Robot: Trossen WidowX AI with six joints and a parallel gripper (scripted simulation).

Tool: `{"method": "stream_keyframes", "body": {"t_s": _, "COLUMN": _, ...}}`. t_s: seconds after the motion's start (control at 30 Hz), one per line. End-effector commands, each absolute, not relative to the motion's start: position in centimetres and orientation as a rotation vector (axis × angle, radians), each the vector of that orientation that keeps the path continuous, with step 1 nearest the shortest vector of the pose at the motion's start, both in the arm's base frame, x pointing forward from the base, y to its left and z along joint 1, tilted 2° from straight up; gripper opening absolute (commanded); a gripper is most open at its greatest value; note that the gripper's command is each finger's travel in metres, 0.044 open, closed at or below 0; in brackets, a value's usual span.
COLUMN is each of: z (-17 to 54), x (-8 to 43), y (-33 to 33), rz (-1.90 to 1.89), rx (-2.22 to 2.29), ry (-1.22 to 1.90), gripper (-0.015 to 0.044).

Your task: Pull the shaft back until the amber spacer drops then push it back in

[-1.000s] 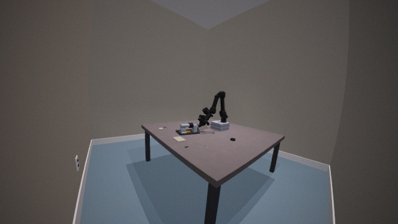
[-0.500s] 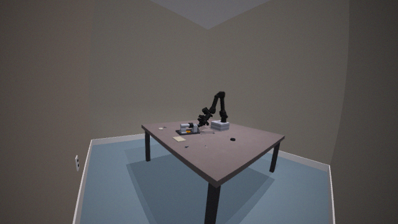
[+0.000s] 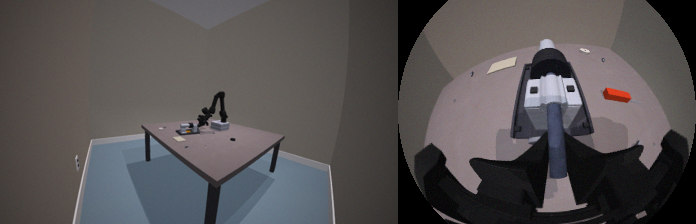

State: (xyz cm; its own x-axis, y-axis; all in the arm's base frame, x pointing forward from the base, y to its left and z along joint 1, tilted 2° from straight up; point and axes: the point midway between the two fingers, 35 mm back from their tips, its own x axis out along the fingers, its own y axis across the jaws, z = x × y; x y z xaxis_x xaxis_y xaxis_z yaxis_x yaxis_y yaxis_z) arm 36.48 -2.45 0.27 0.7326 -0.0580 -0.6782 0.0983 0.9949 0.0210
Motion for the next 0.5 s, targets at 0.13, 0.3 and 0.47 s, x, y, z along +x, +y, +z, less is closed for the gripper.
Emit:
{"method": "stream_keyframes", "body": {"t_s": 0.13, "z": 0.48, "x": 37.06, "y": -2.42, "rz": -0.082, "rx": 0.057, "ry": 0.736, "gripper": 0.0000}}
{"method": "stream_keyframes", "body": {"t_s": 0.3, "z": 0.49, "x": 37.24, "y": -2.44, "rz": -0.082, "rx": 0.057, "ry": 0.736, "gripper": 0.0000}}
{"method": "stream_keyframes", "body": {"t_s": 0.47, "z": 0.51, "x": 37.42, "y": -2.45, "rz": -0.082, "rx": 0.057, "ry": 0.736, "gripper": 0.0000}}
